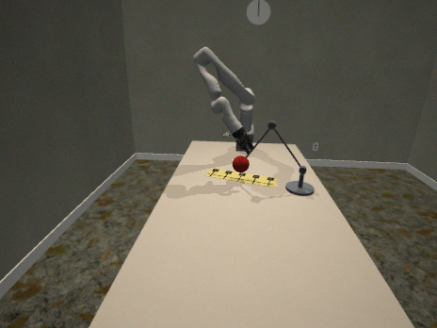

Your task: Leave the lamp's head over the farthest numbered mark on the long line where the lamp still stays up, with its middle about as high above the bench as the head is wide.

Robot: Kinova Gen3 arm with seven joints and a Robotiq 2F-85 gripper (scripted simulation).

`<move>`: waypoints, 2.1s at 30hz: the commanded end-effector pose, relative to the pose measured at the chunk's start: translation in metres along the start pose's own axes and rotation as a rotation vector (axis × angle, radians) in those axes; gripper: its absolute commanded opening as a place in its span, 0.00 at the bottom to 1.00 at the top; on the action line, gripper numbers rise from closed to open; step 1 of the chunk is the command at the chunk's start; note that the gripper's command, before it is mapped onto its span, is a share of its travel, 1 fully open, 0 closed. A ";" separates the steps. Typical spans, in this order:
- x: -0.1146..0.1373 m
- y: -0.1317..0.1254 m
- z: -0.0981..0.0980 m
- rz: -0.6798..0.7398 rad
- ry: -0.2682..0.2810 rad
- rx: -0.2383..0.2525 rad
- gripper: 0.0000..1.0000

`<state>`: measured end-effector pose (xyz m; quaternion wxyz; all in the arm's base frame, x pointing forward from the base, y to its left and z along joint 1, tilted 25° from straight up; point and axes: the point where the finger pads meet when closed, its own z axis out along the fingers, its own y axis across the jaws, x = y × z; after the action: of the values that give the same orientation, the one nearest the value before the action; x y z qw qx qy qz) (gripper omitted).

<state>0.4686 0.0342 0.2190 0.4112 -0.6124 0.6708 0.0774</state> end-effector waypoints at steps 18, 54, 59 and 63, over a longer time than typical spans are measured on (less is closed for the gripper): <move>0.000 0.000 -0.009 -0.001 0.000 0.001 1.00; -0.006 0.003 -0.123 -0.015 -0.019 -0.022 1.00; -0.004 0.003 -0.126 -0.019 -0.023 -0.027 1.00; -0.002 0.002 -0.129 -0.021 -0.027 -0.030 1.00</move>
<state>0.4071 -0.0401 0.3020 0.4100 -0.6253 0.6577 0.0916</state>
